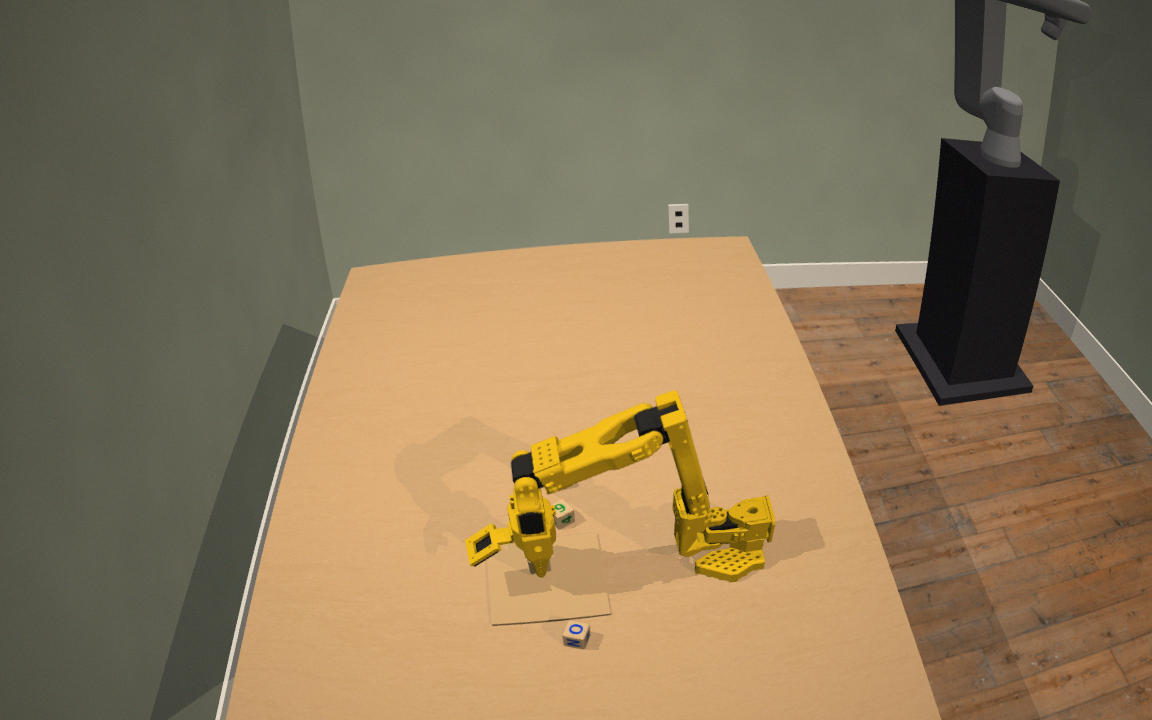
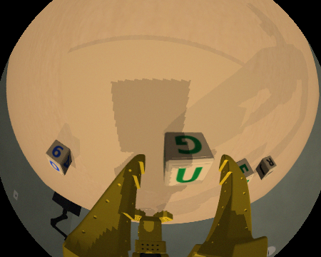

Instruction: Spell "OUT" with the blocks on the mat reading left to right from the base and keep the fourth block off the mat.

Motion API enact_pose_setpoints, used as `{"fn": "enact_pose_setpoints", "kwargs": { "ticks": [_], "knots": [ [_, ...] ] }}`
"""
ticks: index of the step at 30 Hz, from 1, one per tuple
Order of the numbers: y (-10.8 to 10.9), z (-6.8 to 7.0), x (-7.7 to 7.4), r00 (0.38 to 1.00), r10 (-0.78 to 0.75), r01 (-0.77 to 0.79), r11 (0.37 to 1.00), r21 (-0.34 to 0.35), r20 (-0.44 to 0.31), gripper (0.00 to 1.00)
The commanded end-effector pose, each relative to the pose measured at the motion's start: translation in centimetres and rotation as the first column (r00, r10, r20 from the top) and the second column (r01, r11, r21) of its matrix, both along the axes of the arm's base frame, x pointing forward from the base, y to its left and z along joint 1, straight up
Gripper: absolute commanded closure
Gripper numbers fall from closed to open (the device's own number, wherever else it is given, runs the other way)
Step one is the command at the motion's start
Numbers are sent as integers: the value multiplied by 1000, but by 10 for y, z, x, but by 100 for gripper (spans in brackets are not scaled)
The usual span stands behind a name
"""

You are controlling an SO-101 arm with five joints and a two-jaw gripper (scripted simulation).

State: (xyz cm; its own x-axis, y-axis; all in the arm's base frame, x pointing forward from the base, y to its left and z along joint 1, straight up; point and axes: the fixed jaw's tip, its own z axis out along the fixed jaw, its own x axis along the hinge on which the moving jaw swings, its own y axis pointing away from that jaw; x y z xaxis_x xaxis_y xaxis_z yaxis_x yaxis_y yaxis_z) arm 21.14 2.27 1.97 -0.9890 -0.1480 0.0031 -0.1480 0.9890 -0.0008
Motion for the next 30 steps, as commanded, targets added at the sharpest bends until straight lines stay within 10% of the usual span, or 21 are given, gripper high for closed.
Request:
{"fn": "enact_pose_setpoints", "kwargs": {
  "ticks": [1,30],
  "knots": [
    [2,11,9,997,8,-8,1000,6,75,68],
    [-4,11,10,997,8,-8,1000,4,75,78]
  ]
}}
